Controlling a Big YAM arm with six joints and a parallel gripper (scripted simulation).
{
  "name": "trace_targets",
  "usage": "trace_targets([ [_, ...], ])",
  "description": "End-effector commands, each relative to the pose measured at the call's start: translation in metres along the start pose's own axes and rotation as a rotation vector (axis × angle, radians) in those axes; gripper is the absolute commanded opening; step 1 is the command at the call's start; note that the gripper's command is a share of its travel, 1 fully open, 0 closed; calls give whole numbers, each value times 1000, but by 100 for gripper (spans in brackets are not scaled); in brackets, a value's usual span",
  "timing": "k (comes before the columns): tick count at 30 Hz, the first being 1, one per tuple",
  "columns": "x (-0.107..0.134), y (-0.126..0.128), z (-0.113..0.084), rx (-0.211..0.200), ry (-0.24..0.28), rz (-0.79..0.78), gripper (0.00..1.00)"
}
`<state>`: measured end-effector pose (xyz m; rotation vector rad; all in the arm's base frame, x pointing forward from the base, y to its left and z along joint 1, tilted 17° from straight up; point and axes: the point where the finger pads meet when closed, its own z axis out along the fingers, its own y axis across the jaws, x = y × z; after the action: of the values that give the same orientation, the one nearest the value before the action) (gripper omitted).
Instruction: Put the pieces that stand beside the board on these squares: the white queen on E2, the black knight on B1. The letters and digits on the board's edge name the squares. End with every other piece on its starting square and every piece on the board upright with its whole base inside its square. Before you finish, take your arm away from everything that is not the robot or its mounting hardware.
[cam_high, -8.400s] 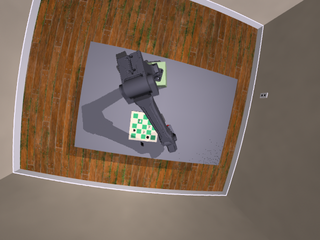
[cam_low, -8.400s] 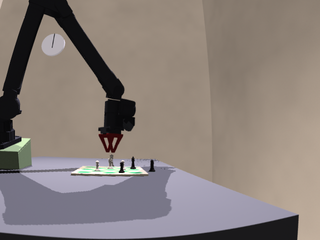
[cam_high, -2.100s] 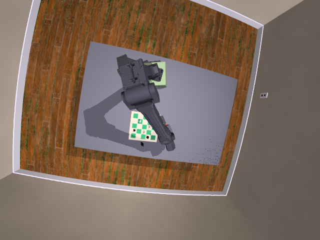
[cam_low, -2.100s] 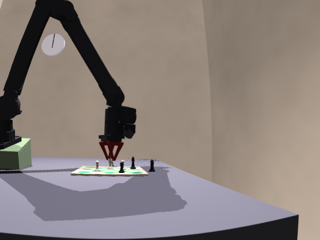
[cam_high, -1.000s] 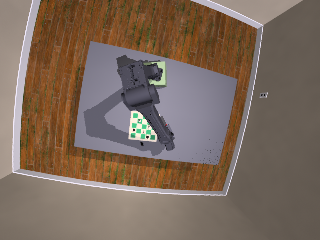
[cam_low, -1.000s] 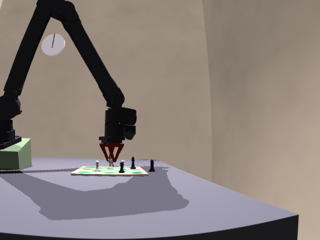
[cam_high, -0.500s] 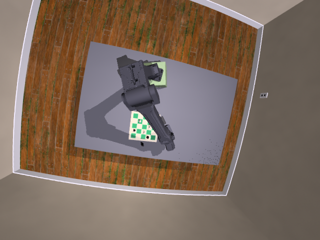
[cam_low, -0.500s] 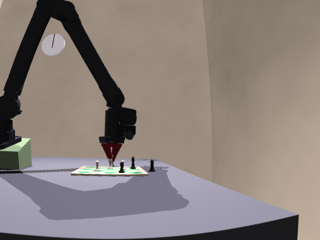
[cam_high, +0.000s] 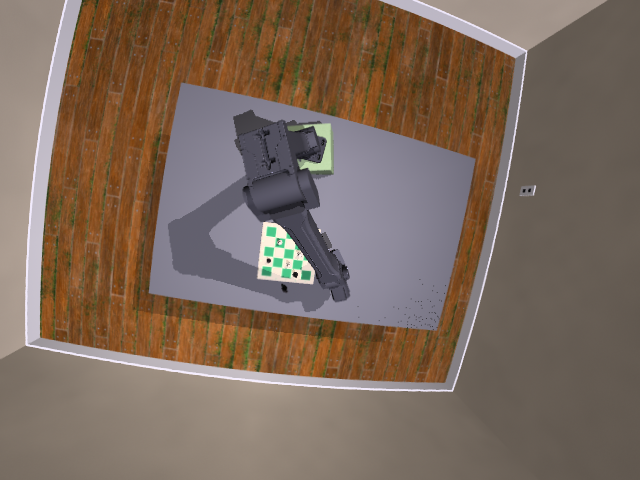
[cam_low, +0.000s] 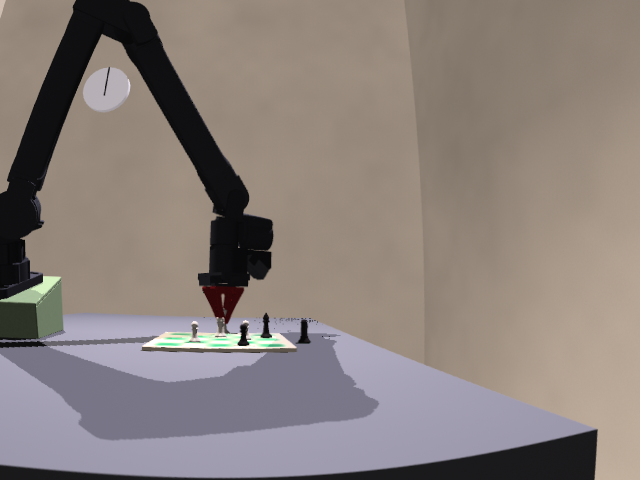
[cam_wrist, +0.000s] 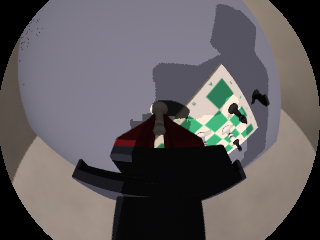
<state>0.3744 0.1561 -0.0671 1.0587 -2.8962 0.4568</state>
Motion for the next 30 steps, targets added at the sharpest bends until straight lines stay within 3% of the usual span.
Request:
trace_targets([
  [1, -7, -4, -4, 7, -30, 0, 0],
  [17, -9, -4, -8, 9, -38, 2, 0],
  [21, -26, -4, -35, 14, -71, 12, 0],
  [30, -25, -4, -102, 11, -78, 14, 0],
])
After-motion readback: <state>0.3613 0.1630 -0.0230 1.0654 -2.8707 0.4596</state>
